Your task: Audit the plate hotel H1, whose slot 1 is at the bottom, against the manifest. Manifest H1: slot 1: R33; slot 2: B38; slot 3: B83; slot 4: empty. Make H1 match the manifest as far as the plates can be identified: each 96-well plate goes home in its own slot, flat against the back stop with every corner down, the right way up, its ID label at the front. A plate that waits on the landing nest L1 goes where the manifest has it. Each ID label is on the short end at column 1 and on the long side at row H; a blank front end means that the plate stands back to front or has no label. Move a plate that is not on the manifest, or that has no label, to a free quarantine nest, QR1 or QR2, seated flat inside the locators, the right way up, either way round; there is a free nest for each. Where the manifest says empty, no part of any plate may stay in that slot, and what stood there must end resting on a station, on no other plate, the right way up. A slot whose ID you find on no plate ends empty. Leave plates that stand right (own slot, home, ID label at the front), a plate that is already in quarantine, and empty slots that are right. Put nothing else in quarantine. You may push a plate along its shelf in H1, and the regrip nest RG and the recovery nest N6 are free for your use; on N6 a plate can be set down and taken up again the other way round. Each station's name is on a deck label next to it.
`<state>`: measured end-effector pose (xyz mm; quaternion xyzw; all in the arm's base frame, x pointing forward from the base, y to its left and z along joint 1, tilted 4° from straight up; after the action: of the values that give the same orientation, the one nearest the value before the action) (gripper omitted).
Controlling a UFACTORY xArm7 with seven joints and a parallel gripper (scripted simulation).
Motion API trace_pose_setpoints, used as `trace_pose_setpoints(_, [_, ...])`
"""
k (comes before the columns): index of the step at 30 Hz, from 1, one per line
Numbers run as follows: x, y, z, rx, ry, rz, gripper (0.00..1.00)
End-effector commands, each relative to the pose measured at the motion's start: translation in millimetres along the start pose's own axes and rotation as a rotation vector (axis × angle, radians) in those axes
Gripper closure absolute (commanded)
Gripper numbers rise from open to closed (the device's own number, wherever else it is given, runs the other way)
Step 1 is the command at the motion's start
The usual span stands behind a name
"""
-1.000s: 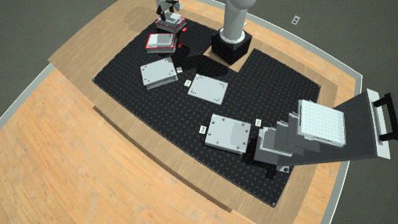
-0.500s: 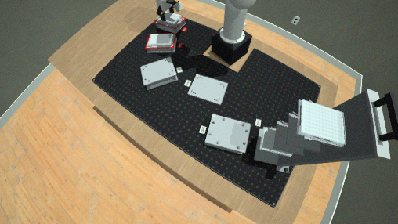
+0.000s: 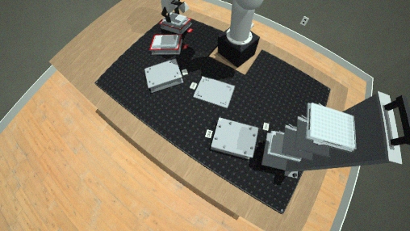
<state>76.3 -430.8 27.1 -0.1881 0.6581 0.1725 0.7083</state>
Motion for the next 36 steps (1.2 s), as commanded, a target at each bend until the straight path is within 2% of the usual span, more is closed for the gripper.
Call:
trace_pose_setpoints(1, [1.0, -1.1, -0.6, 0.0, 0.001, -0.004, 1.0])
trace_pose_setpoints(10, [7.0, -1.2, -0.6, 0.0, 0.001, -0.004, 1.0])
trace_pose_setpoints(31, [7.2, -1.2, -0.6, 0.0, 0.001, -0.004, 1.0])
trace_pose_setpoints(32, [7.8, -1.2, -0.6, 0.0, 0.001, -0.004, 0.0])
trace_pose_setpoints(36, [7.9, -1.2, -0.6, 0.0, 0.001, -0.004, 0.0])
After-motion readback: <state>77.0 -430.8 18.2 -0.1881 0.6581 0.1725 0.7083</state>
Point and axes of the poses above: the point where the finger pads meet when closed, its own x axis out along the fingers, its own z axis across the jaws, y = z × x, the point moved 7 cm from there along -x, back along the fingers, and after that the axes turned 14 degrees about -x, right-handed, at the moved point
